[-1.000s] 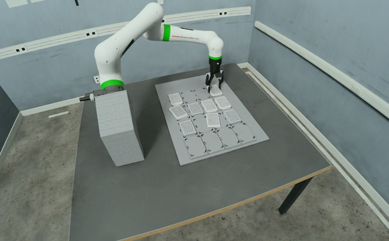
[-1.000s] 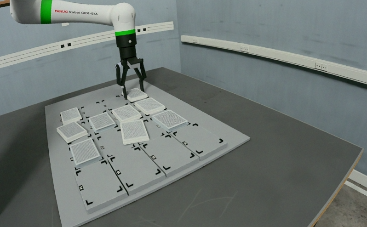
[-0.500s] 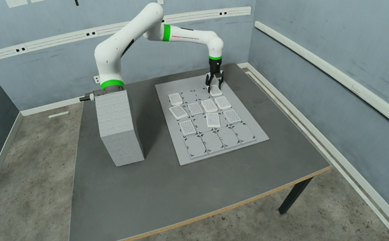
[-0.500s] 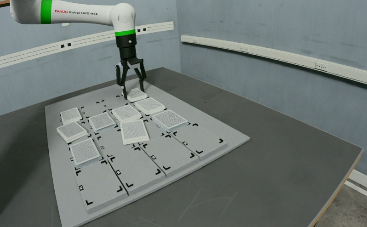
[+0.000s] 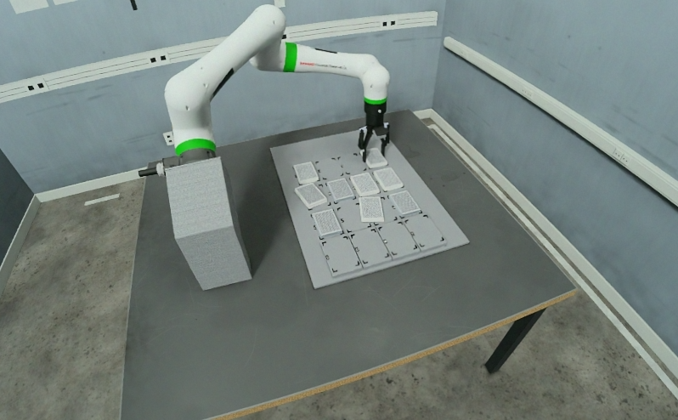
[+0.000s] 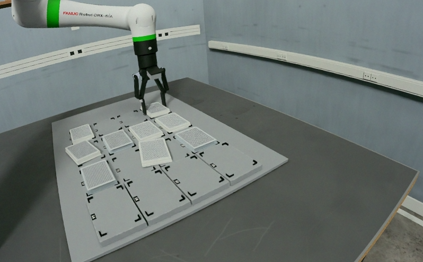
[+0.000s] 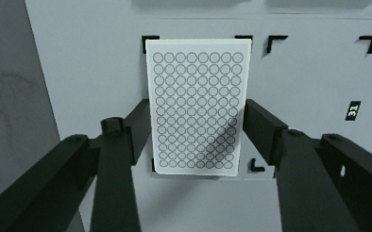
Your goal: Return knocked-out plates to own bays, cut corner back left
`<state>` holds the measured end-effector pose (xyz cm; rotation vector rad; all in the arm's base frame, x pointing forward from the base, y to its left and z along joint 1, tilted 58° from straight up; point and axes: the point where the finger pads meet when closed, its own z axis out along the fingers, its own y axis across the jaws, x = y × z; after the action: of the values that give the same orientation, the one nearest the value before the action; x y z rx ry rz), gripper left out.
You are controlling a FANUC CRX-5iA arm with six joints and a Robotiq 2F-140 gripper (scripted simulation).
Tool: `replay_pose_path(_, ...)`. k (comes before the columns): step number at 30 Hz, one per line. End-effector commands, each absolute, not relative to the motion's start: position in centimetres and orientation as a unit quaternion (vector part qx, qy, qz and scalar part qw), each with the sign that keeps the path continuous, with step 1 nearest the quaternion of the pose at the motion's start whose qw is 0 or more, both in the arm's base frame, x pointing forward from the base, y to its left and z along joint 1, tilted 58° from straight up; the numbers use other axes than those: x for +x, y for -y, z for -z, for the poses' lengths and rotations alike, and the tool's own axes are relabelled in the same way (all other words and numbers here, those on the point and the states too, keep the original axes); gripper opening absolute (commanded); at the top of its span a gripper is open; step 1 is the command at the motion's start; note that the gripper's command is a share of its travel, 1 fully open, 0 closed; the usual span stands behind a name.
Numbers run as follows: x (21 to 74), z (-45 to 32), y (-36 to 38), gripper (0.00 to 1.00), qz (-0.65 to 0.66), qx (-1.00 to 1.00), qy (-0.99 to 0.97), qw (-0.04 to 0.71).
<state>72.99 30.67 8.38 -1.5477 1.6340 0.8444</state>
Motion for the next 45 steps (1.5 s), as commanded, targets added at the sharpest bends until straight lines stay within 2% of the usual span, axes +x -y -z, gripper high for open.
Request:
replay_pose_path(1, 73.1, -8.4, -30.6, 0.10, -0.327, -0.600, -0.634, 0.361)
replay_pose_path(5, 73.1, -8.4, -30.6, 0.10, -0.327, -0.600, -0.634, 0.361)
replay_pose_path(6, 73.1, -8.4, -30.6, 0.70, -0.327, -0.600, -0.634, 0.361)
replay_pose_path(45, 73.0, -9.3, -29.2, 0.70, -0.327, -0.600, -0.634, 0.361)
